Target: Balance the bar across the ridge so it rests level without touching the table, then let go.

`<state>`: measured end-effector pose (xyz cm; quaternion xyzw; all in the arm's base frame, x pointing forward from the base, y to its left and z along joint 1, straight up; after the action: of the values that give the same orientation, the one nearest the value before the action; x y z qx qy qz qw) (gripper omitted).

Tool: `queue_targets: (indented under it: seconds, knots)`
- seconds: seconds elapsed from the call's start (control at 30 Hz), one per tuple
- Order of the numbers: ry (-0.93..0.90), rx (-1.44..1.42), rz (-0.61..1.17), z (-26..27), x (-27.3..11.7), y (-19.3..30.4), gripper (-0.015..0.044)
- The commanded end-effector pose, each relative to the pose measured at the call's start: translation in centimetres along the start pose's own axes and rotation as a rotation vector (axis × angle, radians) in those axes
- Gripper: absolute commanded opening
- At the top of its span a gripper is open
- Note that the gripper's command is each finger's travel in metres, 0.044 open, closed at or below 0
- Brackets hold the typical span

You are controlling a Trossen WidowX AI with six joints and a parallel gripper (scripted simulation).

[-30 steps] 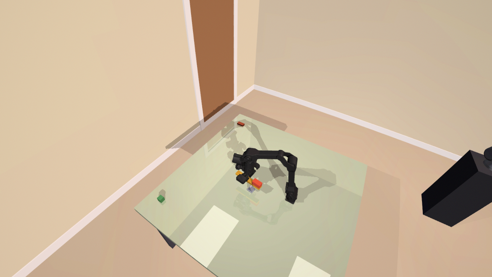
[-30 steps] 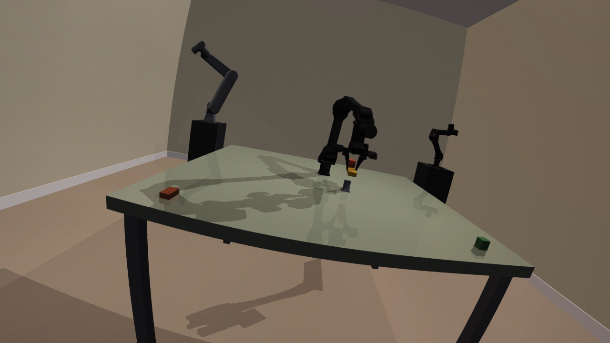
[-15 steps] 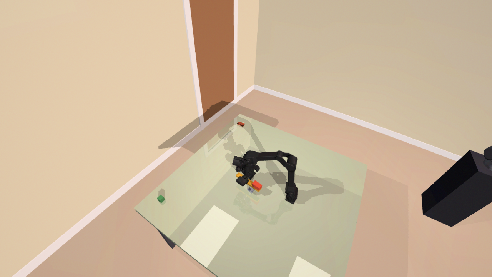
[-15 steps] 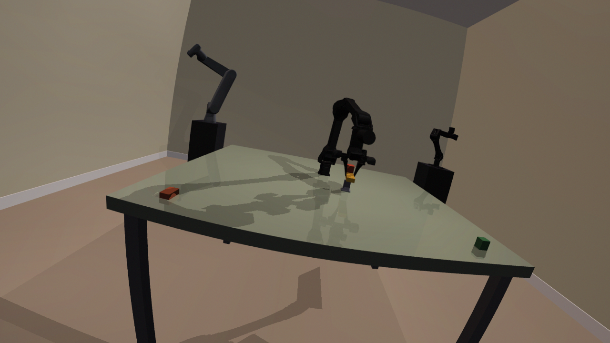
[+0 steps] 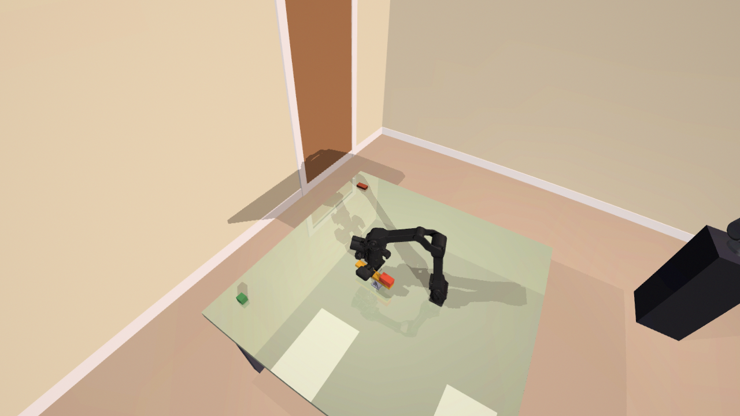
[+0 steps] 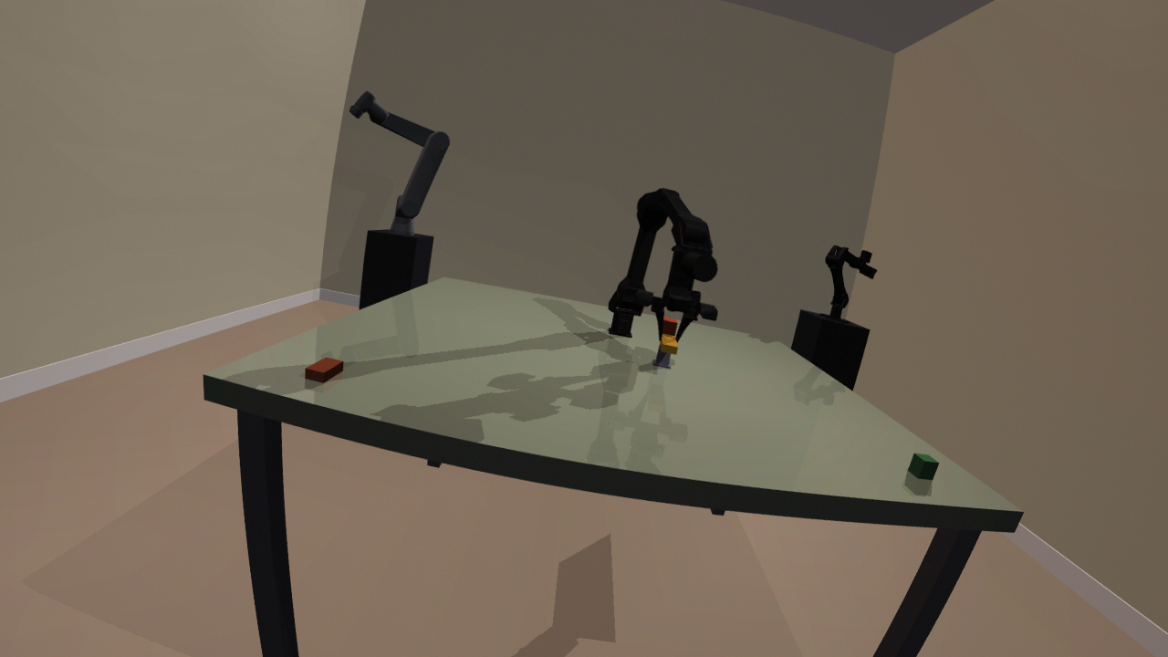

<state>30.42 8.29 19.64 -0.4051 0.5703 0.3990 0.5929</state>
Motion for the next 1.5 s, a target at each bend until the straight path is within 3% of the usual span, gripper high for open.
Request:
queue_targets:
  seconds: [0.0, 1.47]
  knots:
    - [0.001, 0.006, -0.003, -0.01, 0.00, -0.01, 0.0000]
    - [0.001, 0.006, -0.003, -0.03, 0.37, 0.00, 0.0000]
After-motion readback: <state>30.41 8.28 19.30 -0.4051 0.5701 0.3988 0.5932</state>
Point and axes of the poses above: the point midway between the two fingers, 35 mm back from their tips, its own x axis out along the fingers, its own z axis across the jaws, y = z × x, the point moved 9 cm from there along -x, back along the fingers, and after that the axes turned 14 degrees about x, right-handed, at the moved point
